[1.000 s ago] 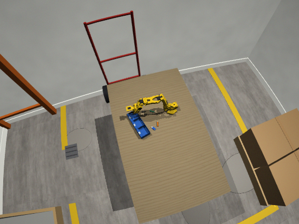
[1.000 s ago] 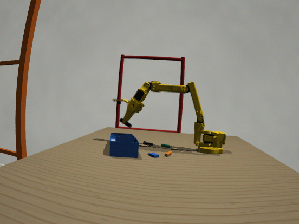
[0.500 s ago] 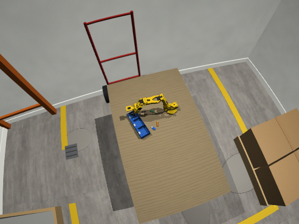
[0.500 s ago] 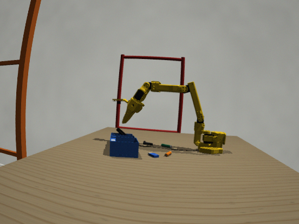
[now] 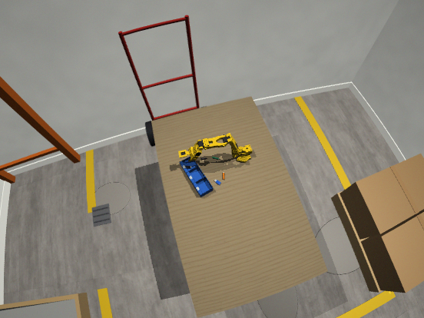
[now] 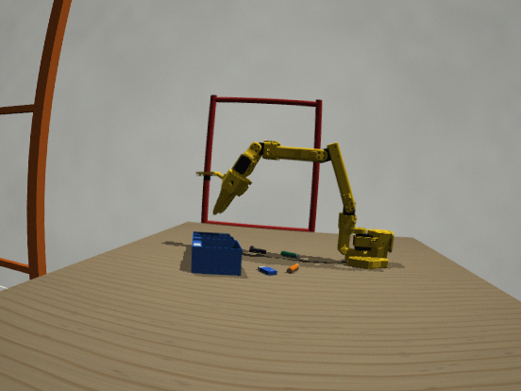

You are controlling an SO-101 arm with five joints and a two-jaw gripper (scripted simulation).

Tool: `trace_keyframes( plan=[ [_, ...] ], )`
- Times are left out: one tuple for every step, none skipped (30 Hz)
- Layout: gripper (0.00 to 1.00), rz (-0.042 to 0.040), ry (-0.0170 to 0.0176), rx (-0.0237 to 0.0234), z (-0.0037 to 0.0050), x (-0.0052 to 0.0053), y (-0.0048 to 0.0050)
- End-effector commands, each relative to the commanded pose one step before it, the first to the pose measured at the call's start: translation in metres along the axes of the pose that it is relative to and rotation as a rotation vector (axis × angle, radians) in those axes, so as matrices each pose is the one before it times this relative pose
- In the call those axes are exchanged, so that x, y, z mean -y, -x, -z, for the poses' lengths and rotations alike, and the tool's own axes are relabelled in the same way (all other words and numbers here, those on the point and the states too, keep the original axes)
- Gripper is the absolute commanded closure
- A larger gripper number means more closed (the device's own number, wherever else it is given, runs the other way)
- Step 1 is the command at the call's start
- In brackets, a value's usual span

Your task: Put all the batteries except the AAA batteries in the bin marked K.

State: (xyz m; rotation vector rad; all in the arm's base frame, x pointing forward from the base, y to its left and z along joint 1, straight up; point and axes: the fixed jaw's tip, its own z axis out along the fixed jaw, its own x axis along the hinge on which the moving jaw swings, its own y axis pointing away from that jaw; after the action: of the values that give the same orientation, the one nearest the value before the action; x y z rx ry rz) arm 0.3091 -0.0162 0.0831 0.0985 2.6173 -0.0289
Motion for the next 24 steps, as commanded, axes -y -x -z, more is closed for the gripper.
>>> trace_keyframes(
  plan=[
    [0.75,-0.01644,-0.00271,0.07125,0.025807,0.00222,0.015969],
    [0.75,0.0,0.0,0.0,0.004281,-0.00001,0.000634],
    [0.75,0.0,0.0,0.0,0.004383,0.0,0.000553],
    [0.75,0.0,0.0,0.0,0.004324,0.0,0.000452],
    [0.75,0.0,0.0,0.0,0.004107,0.0,0.000344],
    [0.75,0.0,0.0,0.0,0.003743,0.0,0.000241],
    [0.75,0.0,0.0,0.0,0.003252,0.0,0.000154],
    [0.75,0.0,0.0,0.0,0.0,0.0,0.0],
    [0.75,0.0,0.0,0.0,0.0,0.0,0.0],
    [0.75,0.0,0.0,0.0,0.002667,0.0,0.000088],
    [0.75,0.0,0.0,0.0,0.002028,0.0,0.000044],
    [0.75,0.0,0.0,0.0,0.001383,0.0,0.000019],
    [0.75,0.0,0.0,0.0,0.000793,0.0,0.000007],
    [0.75,0.0,0.0,0.0,0.000323,0.0,0.000002],
    [0.75,0.0,0.0,0.0,0.00005,0.0,0.0],
    [0.75,0.00011,0.00002,-0.00049,0.000113,-0.00001,-0.000147],
    [0.75,0.0007,0.00014,-0.0031,0.000711,-0.00008,-0.00093],
    [0.75,0.00169,0.00034,-0.00747,0.001697,-0.00019,-0.002263],
    [0.75,0.00289,0.00059,-0.01275,0.002847,-0.00032,-0.003951],
    [0.75,0.00415,0.00086,-0.01824,0.003947,-0.00046,-0.005843],
    [0.75,0.00533,0.00114,-0.02335,0.004807,-0.00058,-0.007798],
    [0.75,0.00633,0.00139,-0.02759,0.005285,-0.00069,-0.009655],
    [0.75,0.00707,0.0016,-0.03061,0.005306,-0.00078,-0.011229],
    [0.75,0.00747,0.00174,-0.03217,0.00488,-0.00084,-0.012328]
  ],
)
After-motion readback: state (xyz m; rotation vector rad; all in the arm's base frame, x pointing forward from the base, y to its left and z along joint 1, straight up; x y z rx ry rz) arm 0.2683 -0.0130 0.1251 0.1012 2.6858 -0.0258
